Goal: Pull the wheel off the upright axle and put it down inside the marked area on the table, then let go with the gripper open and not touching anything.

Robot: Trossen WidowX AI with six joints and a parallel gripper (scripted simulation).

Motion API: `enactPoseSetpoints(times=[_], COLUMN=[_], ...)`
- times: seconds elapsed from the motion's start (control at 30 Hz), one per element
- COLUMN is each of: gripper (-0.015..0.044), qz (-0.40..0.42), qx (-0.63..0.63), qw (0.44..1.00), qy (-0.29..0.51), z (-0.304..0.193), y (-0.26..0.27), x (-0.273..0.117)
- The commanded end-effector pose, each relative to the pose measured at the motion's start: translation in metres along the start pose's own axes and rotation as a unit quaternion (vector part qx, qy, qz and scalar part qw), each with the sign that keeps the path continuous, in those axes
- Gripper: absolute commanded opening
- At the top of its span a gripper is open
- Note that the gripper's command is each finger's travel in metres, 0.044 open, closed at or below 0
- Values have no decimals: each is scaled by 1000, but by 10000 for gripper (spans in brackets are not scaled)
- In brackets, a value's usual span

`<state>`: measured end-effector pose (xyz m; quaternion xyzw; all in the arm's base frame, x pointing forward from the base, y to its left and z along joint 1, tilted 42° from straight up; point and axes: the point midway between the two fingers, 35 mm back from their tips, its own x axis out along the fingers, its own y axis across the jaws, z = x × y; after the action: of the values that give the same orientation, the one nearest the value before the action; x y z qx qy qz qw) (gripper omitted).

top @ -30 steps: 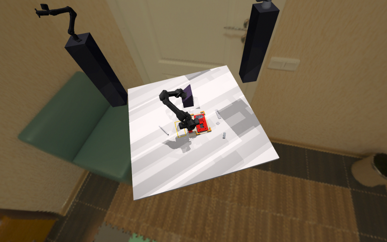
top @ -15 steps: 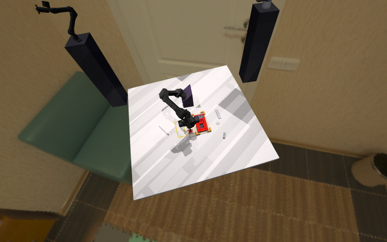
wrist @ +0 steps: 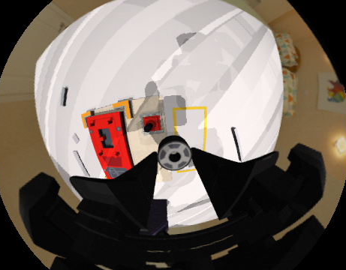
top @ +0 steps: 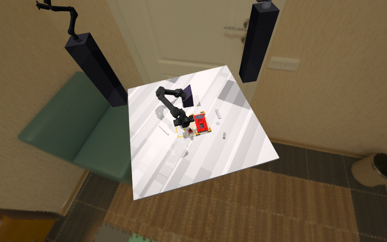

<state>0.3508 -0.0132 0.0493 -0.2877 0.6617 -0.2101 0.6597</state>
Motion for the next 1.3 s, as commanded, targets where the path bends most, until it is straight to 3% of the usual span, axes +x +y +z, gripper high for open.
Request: enactPoseSetpoints(times=[0.0, 0.67, 1.0, 1.27], gripper=[0, 0, 0, 0], qz=[-2, -4, -4, -3], qx=[-2, 0, 0, 0], qw=[1000, 1000, 1000, 1000], qy=[0, -1, -1, -1], z=[-9, -41, -40, -38], y=[-13, -53, -53, -54], x=[-1, -1, 22, 65])
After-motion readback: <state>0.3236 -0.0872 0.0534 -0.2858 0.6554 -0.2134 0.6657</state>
